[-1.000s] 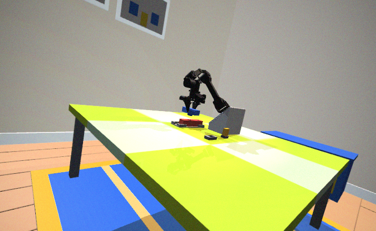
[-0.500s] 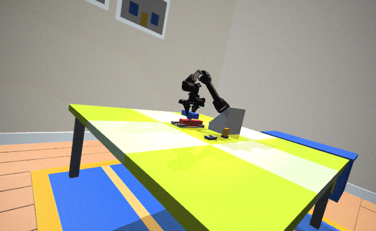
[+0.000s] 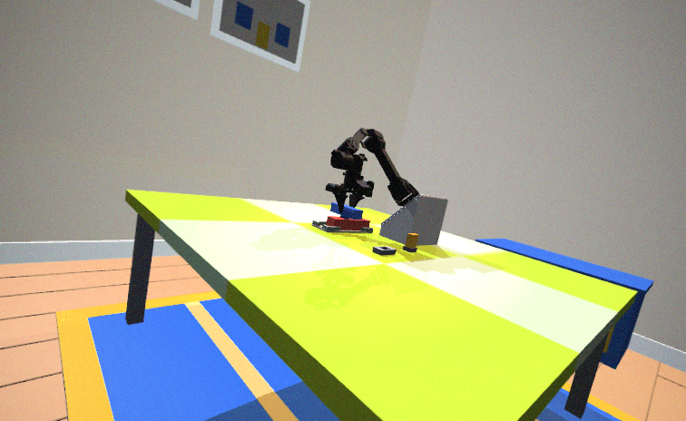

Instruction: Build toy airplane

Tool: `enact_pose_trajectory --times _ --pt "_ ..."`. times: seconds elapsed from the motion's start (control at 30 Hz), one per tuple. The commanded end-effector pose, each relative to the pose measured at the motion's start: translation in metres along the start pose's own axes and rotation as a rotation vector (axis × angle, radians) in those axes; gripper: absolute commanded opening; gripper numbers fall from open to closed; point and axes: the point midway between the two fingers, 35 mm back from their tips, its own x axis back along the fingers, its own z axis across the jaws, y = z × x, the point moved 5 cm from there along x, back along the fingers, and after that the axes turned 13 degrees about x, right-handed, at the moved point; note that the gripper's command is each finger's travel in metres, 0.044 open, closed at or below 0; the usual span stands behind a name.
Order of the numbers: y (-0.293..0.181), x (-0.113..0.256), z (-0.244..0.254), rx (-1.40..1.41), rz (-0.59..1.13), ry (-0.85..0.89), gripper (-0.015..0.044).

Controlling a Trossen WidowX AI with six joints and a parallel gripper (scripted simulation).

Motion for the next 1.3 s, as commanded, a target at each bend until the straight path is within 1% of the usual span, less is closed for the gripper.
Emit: enact_pose_trajectory --times 0.0,0.03,0.53,0.57,0.83,0.9,1.0,1.07,1.27 --pt "0.0 0.0 0.0 -0.002 0.0 0.001 0.0057" --pt "0.0 0.0 0.0 -0.002 0.0 0.001 0.0031" --pt "0.0 0.0 0.0 -0.002 0.0 0.001 0.0425" --pt "0.0 0.0 0.0 -0.002 0.0 0.001 0.044" --pt "0.0 0.002 0.0 -0.002 -0.001 0.0 0.044" --pt "0.001 0.02 -0.003 0.0 -0.004 -0.001 0.044" --pt "0.002 0.064 -0.003 0.003 -0.003 -0.001 0.044" --pt "0.001 0.083 -0.001 0.004 0.002 0.0 0.044" --pt "0.001 0.085 -0.004 -0.013 0.003 -0.001 0.044"
